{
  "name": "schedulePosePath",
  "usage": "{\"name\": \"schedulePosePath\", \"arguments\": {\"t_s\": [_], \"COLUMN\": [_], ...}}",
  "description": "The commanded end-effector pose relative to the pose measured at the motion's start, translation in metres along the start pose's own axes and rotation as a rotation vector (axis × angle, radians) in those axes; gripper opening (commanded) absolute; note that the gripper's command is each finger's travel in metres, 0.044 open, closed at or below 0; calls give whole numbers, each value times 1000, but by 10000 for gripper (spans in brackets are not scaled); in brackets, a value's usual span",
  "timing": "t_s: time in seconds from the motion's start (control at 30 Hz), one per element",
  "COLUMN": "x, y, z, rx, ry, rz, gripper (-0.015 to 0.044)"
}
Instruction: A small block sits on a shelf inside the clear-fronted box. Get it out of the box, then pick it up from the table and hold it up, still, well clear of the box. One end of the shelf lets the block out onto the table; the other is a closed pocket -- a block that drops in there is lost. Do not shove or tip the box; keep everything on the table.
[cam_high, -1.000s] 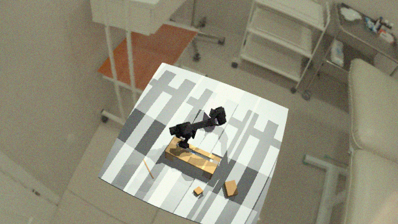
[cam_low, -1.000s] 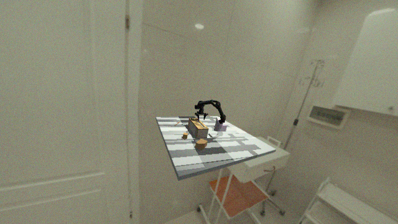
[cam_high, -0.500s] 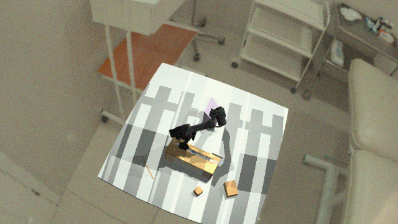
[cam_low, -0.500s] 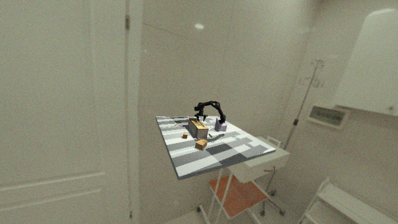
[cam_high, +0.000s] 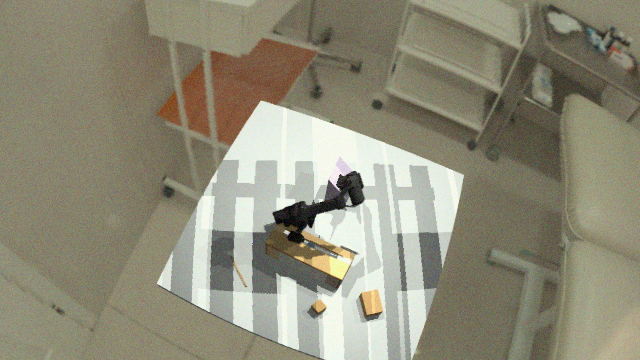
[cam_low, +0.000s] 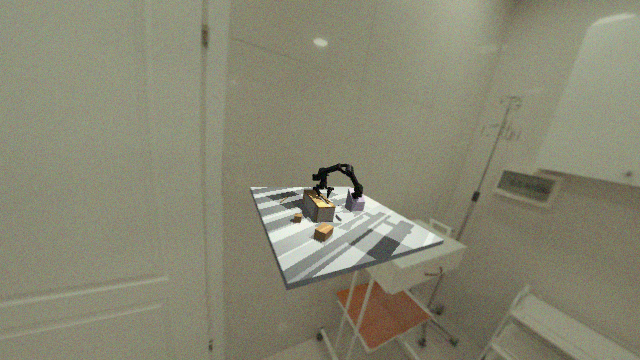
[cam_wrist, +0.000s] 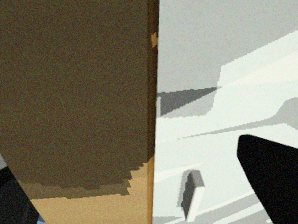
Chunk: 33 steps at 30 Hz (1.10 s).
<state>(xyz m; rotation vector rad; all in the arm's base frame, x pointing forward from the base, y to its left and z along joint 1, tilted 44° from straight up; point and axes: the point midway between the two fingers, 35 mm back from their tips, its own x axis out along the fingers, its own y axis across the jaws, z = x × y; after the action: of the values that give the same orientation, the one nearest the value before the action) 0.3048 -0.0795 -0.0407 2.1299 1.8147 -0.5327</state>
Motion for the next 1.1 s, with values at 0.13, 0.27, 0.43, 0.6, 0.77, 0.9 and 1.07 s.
{"name": "schedulePosePath", "arguments": {"t_s": [0.13,0.27,0.43,0.6,0.77,0.9,1.07], "x": [14,12,14,18,21,24,26], "y": [-3,-2,-2,-2,-2,-2,-2], "z": [3,3,-1,-11,-19,-25,-33], "rx": [7,0,0,0,0,0,1], "ry": [7,2,2,3,4,5,5], "rz": [3,0,-1,-2,-2,-2,-2], "gripper": [400,400,400,400,400,400,400]}}
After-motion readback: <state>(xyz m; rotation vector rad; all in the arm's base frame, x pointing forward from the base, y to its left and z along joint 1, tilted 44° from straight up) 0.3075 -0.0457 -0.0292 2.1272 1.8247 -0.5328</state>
